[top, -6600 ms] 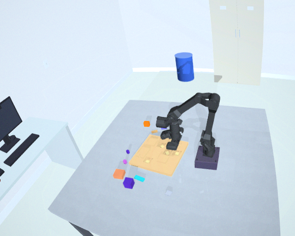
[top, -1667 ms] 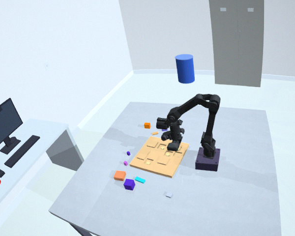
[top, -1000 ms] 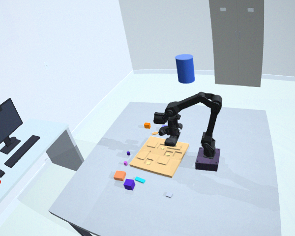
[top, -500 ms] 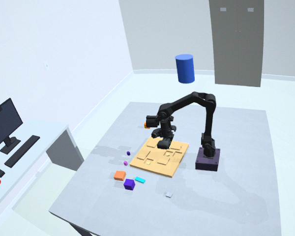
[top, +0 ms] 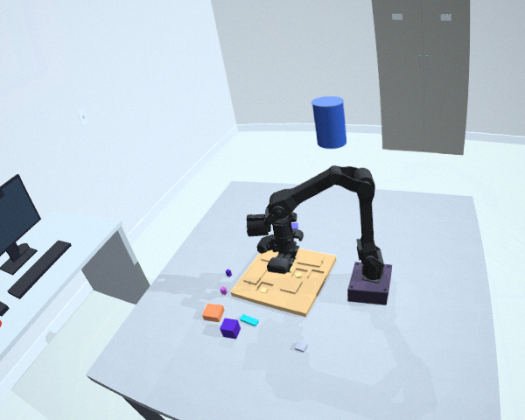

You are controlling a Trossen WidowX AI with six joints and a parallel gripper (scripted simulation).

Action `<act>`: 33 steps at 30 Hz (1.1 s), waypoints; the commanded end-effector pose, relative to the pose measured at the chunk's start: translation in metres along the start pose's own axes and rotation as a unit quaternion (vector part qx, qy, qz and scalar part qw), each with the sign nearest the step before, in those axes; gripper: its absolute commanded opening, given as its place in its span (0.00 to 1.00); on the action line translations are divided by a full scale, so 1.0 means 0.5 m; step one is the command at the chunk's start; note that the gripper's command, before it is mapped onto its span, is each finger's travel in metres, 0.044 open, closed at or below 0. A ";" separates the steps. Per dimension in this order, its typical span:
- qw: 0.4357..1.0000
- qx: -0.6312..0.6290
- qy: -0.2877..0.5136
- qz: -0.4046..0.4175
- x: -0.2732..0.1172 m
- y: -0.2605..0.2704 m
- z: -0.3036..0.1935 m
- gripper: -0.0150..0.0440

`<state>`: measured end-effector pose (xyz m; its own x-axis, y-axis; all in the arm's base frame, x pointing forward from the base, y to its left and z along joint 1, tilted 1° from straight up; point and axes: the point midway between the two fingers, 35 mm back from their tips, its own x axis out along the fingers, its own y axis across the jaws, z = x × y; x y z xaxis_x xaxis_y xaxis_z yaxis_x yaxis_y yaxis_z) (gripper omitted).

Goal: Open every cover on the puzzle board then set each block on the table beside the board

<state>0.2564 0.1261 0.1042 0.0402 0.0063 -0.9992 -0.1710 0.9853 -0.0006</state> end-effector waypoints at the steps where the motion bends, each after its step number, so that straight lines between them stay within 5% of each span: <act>1: 1.000 0.001 0.002 -0.001 0.001 0.022 0.011 0.39; 33: 1.000 0.002 0.001 0.004 0.014 0.253 0.043 0.39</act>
<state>0.2573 0.2450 0.1003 0.0380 0.0178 -0.9991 -0.1711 0.9852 0.0110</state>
